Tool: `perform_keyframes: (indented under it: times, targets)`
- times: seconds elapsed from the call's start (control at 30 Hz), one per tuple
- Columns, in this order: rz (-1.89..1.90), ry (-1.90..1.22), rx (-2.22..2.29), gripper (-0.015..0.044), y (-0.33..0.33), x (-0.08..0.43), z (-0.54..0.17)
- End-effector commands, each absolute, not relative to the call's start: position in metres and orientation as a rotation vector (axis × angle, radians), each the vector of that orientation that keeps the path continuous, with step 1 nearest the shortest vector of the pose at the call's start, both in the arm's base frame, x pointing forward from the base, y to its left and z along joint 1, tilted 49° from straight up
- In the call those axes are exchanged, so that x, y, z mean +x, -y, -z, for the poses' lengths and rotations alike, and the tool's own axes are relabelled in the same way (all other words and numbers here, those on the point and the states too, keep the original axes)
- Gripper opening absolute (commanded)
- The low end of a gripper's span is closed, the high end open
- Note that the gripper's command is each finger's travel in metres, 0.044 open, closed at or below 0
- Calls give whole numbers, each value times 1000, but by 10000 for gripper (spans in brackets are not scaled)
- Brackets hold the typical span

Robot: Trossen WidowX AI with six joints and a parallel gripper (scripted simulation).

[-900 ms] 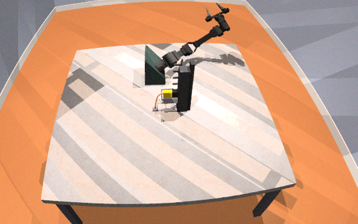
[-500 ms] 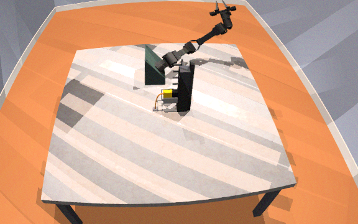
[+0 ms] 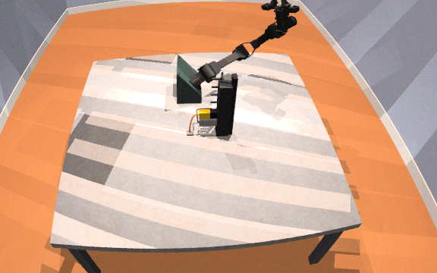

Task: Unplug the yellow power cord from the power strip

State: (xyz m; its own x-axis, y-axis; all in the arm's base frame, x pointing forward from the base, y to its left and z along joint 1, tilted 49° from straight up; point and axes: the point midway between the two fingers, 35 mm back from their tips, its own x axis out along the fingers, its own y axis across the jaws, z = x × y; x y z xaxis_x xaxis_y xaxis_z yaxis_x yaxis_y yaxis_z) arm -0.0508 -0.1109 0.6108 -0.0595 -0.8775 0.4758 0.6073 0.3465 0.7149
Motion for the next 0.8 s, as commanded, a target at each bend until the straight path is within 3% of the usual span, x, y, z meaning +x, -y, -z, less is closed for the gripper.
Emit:
perform_keyframes:
  times: [0.0, 0.43, 0.77]
  targets:
    - [1199, 885, 282, 160, 137, 19, -601]
    - [952, 277, 291, 160, 191, 213, -503]
    - [769, -246, 443, 160, 197, 312, -363]
